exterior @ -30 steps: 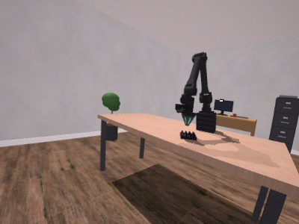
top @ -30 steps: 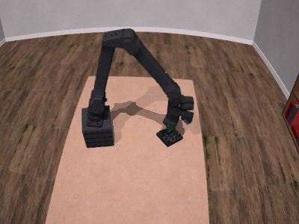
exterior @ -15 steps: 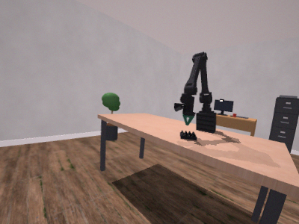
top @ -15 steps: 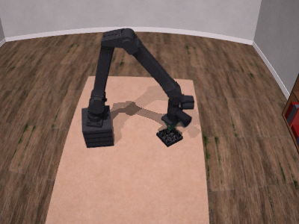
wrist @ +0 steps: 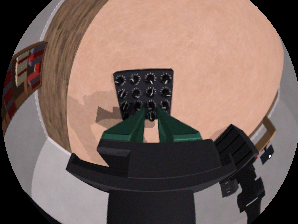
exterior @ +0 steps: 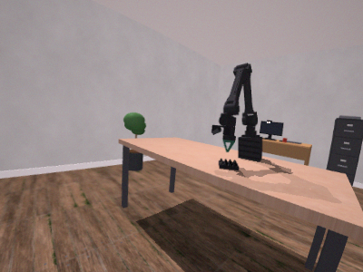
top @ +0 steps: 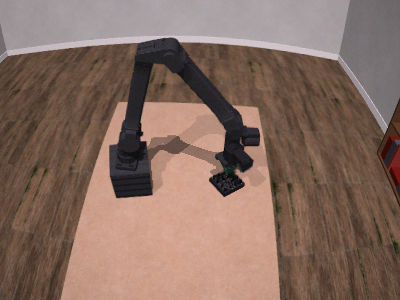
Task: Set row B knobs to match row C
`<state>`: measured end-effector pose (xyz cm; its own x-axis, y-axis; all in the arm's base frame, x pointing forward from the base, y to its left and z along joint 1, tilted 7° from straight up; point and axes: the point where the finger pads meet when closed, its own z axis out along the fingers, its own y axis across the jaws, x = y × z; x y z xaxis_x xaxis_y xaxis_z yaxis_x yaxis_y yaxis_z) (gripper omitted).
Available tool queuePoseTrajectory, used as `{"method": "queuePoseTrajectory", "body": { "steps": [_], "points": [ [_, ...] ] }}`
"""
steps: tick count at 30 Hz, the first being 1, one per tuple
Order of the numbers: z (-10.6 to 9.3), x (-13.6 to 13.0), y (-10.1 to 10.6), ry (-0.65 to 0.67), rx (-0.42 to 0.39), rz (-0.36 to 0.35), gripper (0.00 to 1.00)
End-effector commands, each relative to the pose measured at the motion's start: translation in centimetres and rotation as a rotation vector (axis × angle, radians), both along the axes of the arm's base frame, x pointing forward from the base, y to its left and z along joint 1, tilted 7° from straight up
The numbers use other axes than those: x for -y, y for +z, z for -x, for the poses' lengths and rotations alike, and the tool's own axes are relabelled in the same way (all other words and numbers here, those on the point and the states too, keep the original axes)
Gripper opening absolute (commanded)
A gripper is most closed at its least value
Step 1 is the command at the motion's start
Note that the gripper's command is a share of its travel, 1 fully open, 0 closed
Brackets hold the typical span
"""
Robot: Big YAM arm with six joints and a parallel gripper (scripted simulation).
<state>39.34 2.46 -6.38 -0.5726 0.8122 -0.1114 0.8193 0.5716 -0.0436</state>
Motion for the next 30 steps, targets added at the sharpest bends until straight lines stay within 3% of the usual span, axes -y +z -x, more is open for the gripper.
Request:
{"method": "queuePoseTrajectory", "body": {
  "steps": [1,30],
  "points": [
    [-1.71,-0.63,1.7,-0.011,0.045,-0.001,0.18],
    [-1.71,-0.63,1.7,-0.002,0.044,-0.001,0.18]
  ]
}}
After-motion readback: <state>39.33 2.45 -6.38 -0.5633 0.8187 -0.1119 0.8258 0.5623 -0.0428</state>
